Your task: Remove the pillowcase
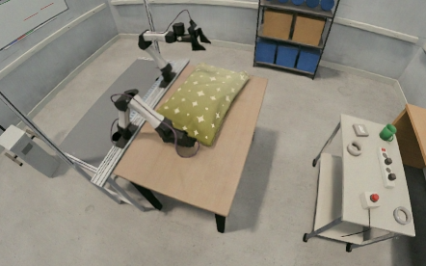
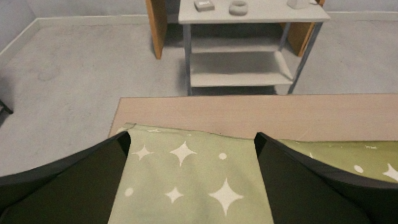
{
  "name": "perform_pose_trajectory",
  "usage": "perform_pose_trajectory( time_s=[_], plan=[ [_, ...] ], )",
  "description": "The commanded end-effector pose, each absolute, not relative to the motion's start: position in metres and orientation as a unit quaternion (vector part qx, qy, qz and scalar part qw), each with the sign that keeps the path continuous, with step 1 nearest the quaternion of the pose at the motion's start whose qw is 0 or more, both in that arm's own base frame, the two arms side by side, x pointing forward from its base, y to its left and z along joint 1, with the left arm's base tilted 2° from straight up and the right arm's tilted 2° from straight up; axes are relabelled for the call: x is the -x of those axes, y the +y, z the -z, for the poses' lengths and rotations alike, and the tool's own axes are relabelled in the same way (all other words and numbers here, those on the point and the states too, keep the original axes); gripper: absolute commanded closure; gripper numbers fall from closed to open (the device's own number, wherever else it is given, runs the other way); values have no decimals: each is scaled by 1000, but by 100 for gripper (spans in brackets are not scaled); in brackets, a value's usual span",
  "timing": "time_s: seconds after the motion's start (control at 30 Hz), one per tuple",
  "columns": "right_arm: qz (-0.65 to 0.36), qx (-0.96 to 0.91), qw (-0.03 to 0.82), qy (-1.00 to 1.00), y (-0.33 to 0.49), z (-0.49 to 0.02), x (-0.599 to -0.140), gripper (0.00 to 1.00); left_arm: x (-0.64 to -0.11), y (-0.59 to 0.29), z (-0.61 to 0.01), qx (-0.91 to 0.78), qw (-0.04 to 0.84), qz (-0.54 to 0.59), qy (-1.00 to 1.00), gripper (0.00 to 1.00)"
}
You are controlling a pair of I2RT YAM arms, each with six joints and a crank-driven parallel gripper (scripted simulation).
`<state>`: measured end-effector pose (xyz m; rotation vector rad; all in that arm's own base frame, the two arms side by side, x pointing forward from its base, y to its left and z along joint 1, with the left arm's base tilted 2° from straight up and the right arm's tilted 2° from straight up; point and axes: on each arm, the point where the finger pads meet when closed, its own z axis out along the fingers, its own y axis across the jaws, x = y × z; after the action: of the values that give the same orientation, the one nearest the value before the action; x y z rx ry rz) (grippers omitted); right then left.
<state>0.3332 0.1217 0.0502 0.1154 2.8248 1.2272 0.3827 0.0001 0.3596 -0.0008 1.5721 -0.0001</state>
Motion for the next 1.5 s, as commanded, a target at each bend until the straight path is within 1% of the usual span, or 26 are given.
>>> perform_pose_trajectory(
  time_s=[0.0,0.03,0.07,0.13,0.17,0.23,0.27,1.47],
  plan=[
    [-396,-43,24,917,121,-46,-331,82,-380,2,-376,2,718,-7,696,0],
    [-396,-43,24,917,121,-46,-331,82,-380,2,-376,2,718,-7,696,0],
    [-396,-43,24,917,121,-46,-331,86,-380,2,-376,2,718,-7,696,0],
    [-396,-43,24,917,121,-46,-331,86,-380,2,-376,2,718,-7,696,0],
    [-396,-43,24,917,121,-46,-331,91,-380,2,-376,2,718,-7,696,0],
    [-396,-43,24,917,121,-46,-331,91,-380,2,-376,2,718,-7,696,0],
    [-396,-43,24,917,121,-46,-331,95,-380,2,-376,2,718,-7,696,0],
    [-396,-43,24,917,121,-46,-331,99,-380,2,-376,2,718,-7,696,0]
  ],
)
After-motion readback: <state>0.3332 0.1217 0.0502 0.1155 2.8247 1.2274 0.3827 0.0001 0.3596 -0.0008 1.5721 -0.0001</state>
